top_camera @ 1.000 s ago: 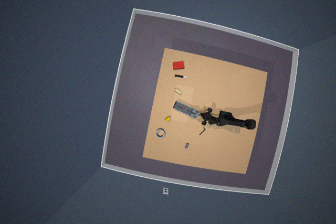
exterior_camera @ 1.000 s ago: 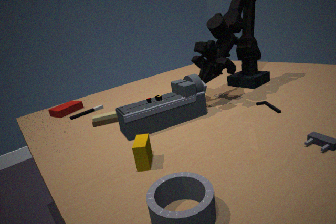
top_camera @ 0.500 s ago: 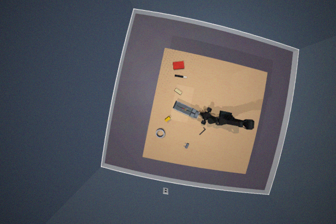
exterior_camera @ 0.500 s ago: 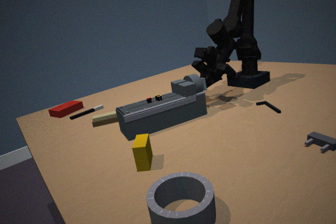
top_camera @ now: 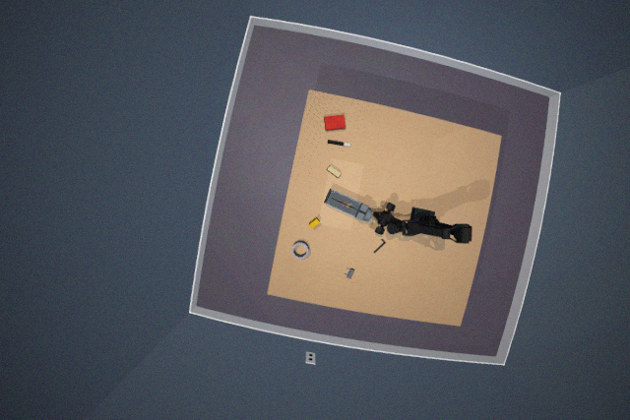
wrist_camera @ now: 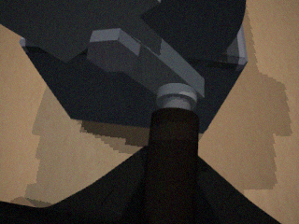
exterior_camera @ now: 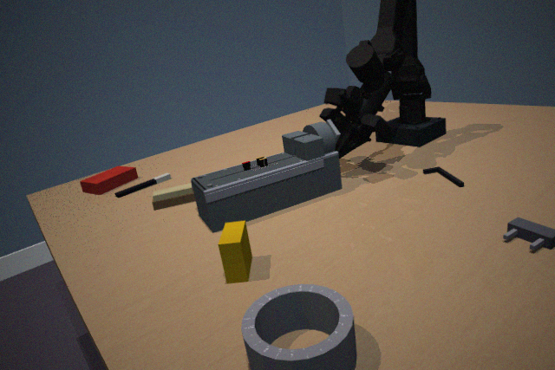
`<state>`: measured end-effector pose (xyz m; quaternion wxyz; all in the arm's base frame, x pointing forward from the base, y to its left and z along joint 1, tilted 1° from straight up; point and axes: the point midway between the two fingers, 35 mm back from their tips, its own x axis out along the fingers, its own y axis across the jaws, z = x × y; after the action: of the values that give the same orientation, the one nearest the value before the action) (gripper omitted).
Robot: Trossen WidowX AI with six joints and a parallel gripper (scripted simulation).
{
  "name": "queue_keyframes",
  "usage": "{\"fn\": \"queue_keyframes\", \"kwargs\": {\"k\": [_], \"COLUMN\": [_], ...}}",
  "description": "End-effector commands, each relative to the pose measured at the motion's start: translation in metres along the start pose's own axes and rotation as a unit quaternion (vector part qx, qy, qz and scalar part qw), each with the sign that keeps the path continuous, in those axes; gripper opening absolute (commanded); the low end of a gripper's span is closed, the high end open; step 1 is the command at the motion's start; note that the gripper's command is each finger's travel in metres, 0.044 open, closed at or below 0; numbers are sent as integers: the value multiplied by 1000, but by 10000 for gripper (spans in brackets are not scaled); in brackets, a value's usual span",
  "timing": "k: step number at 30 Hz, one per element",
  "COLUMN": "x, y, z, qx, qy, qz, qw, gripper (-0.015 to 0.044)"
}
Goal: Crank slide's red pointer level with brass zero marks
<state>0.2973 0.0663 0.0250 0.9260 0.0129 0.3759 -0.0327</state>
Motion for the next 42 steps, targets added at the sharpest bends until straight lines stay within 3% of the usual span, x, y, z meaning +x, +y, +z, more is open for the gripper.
{"fn": "queue_keyframes", "kwargs": {"k": [1, 42], "x": [4, 3], "y": [7, 35], "z": [-4, -3], "qx": [1, 2], "qy": [3, 3], "qz": [1, 2], "qw": [1000, 1000], "gripper": [0, 0]}}
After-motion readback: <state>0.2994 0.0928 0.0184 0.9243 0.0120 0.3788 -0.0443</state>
